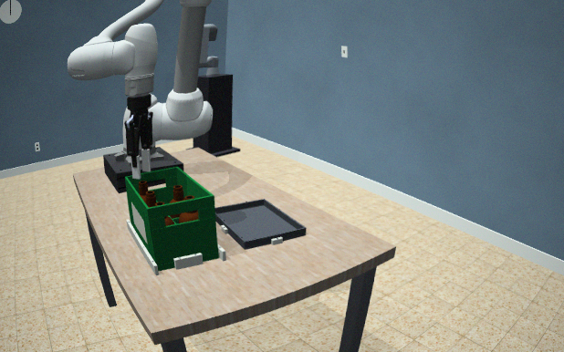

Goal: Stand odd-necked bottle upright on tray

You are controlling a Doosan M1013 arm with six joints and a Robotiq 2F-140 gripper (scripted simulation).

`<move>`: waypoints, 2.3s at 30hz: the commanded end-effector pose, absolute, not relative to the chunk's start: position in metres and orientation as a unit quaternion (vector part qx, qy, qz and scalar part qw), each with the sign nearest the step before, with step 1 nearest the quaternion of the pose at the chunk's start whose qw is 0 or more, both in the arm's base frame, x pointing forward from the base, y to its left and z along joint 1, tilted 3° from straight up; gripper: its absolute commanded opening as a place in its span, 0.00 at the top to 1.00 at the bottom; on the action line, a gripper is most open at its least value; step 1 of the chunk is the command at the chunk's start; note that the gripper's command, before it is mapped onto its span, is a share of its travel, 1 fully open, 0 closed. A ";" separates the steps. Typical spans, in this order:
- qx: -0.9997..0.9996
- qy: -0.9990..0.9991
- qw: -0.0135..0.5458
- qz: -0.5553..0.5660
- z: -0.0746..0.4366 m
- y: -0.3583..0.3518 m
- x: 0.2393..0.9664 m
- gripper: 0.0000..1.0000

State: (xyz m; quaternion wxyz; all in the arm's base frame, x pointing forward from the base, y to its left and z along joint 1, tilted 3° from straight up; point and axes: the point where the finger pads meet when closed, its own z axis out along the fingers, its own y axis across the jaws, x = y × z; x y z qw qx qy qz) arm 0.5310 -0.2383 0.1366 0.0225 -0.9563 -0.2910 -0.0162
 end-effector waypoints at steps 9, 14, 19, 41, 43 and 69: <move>-0.955 -0.295 0.023 -0.016 0.134 -0.235 0.529 0.62; -0.955 -0.295 0.023 -0.016 0.134 -0.235 0.529 0.62; -0.955 -0.295 0.023 -0.016 0.134 -0.235 0.529 0.62; -0.955 -0.295 0.023 -0.016 0.134 -0.235 0.529 0.62; -0.955 -0.295 0.023 -0.016 0.134 -0.235 0.529 0.62; -0.955 -0.295 0.023 -0.016 0.121 -0.235 0.529 0.62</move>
